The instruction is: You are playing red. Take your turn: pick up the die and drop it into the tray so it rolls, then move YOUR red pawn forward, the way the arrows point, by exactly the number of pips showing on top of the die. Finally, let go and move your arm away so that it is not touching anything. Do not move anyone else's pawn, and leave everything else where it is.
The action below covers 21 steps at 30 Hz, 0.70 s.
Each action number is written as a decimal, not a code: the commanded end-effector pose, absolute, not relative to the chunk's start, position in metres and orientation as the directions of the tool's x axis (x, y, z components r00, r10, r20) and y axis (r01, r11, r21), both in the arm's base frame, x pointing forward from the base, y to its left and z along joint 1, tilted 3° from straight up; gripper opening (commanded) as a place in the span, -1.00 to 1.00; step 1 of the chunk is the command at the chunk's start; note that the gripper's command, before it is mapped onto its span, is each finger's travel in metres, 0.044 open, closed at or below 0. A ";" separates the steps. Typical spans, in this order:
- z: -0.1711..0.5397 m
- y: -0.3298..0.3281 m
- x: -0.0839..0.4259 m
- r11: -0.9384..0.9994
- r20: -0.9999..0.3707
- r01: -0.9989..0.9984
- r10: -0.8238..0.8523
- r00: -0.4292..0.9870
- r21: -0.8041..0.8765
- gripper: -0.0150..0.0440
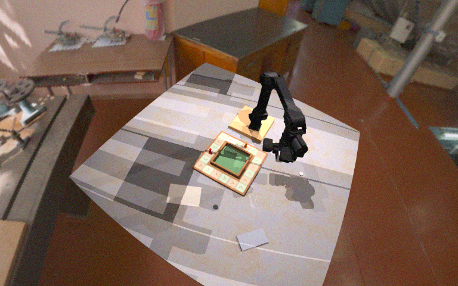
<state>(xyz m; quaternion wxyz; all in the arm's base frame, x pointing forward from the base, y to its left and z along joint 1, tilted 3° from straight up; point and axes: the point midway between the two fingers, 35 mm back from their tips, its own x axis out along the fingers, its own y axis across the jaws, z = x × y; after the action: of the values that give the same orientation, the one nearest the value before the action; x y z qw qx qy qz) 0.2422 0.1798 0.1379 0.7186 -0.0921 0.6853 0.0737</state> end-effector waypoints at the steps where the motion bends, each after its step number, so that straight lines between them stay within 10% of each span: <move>1: 0.136 0.163 0.250 0.975 -0.998 -0.219 -0.029 0.054 -0.040 -0.49; 21: 0.125 0.066 0.276 0.998 -0.998 -0.047 -0.034 0.053 -0.037 -0.49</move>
<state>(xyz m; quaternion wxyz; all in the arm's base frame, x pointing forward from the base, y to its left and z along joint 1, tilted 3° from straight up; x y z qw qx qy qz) 0.2753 0.0790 0.1271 0.7248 -0.0369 0.6878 0.0109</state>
